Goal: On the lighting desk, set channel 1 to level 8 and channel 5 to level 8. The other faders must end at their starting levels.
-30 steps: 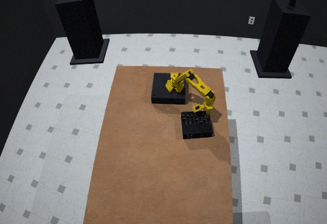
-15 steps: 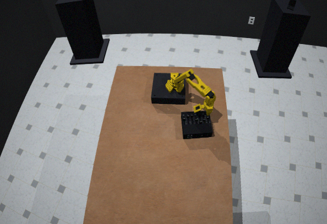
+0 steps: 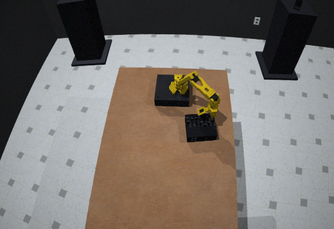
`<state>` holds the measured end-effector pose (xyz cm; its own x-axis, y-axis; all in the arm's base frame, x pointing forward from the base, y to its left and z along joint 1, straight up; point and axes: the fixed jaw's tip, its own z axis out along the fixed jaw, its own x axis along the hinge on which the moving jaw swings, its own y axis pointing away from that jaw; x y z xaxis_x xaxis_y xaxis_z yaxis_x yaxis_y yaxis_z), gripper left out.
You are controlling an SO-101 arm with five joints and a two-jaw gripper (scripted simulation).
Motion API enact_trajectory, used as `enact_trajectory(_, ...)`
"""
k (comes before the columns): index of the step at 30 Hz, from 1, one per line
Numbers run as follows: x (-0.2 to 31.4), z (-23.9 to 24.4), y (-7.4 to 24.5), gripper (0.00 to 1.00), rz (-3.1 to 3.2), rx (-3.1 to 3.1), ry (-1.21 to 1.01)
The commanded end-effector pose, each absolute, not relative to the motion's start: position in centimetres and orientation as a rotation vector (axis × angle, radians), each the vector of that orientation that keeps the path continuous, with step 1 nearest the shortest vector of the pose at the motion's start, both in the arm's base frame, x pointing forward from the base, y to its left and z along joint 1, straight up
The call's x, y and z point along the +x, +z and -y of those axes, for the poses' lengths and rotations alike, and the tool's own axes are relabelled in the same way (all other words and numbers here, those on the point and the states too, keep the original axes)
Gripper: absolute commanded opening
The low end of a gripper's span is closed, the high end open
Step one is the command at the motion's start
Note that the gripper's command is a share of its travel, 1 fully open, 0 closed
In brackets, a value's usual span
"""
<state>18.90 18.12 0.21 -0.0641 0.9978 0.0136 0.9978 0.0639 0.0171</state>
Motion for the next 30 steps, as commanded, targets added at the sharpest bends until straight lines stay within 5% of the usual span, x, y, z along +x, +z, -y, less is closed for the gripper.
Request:
enact_trajectory(1,18.93,-17.81,-0.11,0.00,-2.290,2.151,0.002)
enact_trajectory(30,19.51,-17.82,-0.11,0.00,-2.290,2.151,0.002)
